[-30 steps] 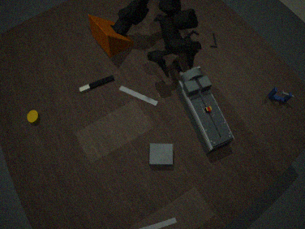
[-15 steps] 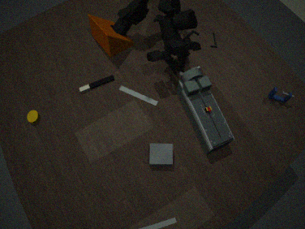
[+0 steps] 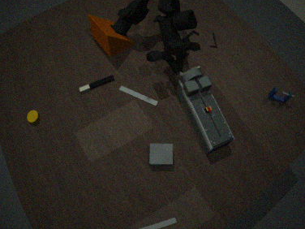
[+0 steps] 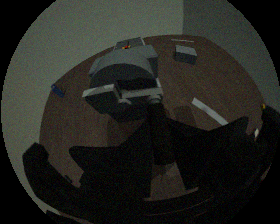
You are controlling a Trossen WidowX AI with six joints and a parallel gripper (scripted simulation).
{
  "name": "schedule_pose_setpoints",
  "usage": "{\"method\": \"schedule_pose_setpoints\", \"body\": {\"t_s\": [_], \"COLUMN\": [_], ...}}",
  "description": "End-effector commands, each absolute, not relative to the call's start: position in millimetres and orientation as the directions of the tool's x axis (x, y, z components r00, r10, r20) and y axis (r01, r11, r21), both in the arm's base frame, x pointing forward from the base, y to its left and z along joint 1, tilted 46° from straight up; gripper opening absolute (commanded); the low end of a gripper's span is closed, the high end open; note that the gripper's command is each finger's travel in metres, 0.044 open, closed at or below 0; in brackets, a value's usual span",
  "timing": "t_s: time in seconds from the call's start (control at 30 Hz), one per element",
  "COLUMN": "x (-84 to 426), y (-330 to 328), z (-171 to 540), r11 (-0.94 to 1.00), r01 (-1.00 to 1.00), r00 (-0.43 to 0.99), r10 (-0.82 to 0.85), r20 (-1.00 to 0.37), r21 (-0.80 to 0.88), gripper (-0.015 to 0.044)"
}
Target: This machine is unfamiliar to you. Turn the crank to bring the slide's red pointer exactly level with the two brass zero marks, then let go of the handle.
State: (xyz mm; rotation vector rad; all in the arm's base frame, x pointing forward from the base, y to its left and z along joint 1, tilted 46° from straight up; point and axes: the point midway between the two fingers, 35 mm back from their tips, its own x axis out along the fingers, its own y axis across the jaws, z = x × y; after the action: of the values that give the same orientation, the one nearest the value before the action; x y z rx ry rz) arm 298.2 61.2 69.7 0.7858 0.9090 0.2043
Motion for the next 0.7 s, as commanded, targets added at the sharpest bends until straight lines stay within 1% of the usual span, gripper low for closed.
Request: {"method": "schedule_pose_setpoints", "body": {"t_s": [0.0,0.67], "x": [297.6,298.4], "y": [65.8,96.6], "z": [65.9,64.3], "r11": [0.710,0.709], "r01": [0.157,0.157], "r00": [0.615,0.616], "r10": [0.473,0.474], "r20": [-0.630,-0.629], "r21": [0.686,0.688], "gripper": [0.0000,0.0000]}}
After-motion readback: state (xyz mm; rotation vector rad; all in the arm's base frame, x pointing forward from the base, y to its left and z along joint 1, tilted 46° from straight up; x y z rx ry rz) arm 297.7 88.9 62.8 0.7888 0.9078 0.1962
